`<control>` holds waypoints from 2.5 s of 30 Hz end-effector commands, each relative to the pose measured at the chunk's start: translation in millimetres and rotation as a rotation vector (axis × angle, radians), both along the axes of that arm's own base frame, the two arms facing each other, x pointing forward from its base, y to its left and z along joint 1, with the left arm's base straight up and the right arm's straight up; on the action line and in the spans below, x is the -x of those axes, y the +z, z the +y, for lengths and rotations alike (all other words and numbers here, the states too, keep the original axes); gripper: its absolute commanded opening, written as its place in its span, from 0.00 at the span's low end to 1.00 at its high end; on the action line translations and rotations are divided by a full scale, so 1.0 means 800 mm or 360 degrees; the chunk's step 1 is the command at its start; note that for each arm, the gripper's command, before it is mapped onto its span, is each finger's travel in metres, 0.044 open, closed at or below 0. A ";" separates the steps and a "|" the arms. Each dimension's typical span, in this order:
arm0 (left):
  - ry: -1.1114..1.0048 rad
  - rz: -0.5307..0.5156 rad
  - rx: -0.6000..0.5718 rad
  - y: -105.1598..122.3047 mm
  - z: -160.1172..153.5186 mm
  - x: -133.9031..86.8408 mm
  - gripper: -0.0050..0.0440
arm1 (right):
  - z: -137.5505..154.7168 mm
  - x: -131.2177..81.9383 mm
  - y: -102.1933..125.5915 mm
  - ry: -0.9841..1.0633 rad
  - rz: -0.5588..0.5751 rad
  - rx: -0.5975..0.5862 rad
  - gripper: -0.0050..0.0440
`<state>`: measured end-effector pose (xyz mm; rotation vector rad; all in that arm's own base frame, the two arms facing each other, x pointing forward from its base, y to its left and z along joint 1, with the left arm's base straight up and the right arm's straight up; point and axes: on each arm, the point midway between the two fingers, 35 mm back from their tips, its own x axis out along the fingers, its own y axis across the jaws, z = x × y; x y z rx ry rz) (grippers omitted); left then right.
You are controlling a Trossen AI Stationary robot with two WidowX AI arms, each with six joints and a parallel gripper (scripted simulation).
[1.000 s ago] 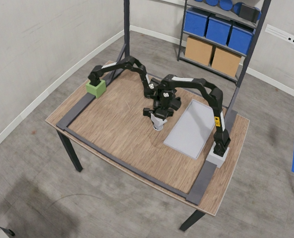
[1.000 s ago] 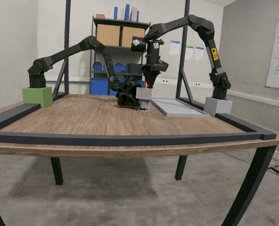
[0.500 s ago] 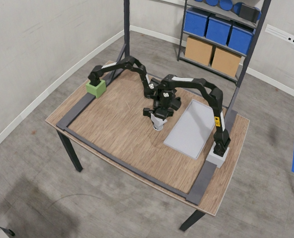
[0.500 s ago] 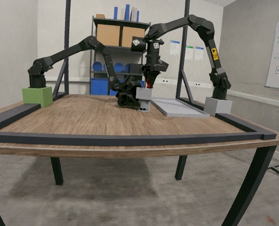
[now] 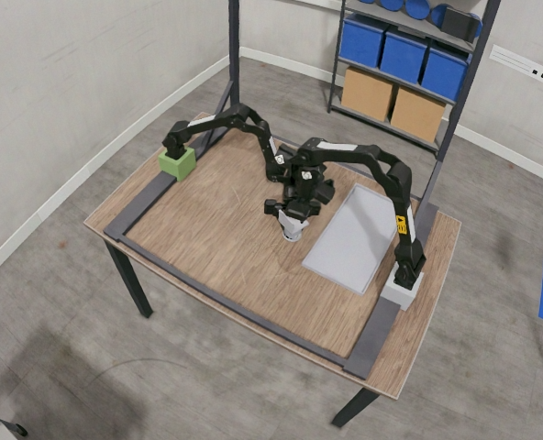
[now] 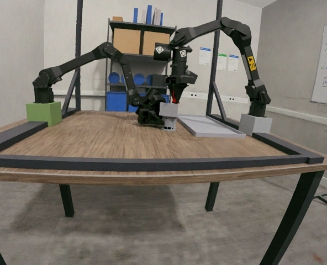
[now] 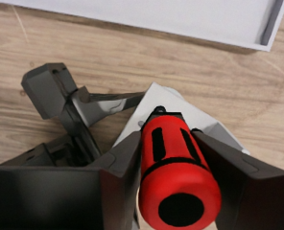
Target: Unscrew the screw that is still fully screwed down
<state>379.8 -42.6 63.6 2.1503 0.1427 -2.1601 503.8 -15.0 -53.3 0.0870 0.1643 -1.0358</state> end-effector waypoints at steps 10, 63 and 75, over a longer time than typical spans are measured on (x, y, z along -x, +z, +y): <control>0.0356 -0.0025 0.0007 0.002 0.001 -0.003 0.37 | -0.001 -0.008 0.018 -0.0009 -0.0056 -0.0011 0.60; 0.2877 -0.0024 0.0021 0.005 0.001 -0.005 0.37 | -0.001 -0.008 0.018 -0.0009 -0.0056 -0.0011 0.60; 0.3337 -0.0021 0.0024 0.005 0.001 -0.005 0.37 | -0.001 -0.008 0.018 -0.0009 -0.0056 -0.0011 0.60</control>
